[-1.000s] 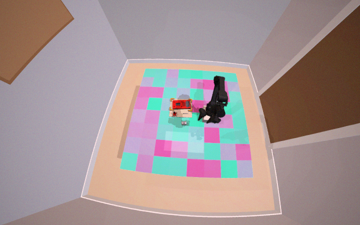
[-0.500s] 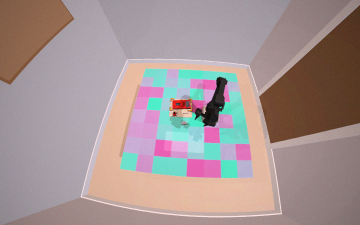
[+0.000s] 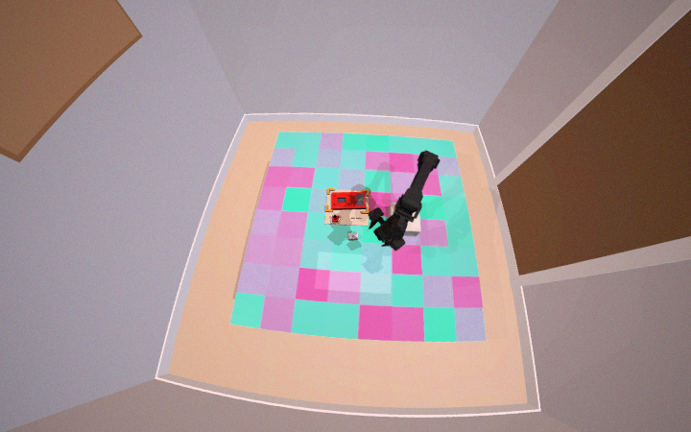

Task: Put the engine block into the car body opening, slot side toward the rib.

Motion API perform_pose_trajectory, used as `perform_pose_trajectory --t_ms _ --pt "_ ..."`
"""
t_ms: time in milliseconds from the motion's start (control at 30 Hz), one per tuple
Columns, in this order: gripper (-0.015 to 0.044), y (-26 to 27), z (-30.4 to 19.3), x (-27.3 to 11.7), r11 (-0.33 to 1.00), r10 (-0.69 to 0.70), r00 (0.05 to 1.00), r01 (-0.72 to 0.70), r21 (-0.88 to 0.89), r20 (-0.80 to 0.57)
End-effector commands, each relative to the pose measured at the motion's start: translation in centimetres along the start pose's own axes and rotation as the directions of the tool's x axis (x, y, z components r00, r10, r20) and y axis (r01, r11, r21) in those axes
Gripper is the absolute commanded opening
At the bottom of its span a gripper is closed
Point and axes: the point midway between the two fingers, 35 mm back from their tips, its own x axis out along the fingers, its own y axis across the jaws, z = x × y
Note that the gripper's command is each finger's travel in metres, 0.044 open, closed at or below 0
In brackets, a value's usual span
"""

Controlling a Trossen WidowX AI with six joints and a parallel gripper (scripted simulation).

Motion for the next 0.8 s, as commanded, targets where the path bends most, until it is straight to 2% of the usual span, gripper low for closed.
perform_pose_trajectory --t_ms 0,367,767 --pt "0.0440 -0.3 0.2 0.9 0.992 -0.003 0.999 0.007 0.124 -0.032" --pt "0.0440 -1.7 0.5 3.4 0.891 -0.012 0.993 0.066 0.449 -0.122" --pt "0.0440 -3.3 0.5 6.1 0.657 -0.005 0.976 0.166 0.735 -0.216"
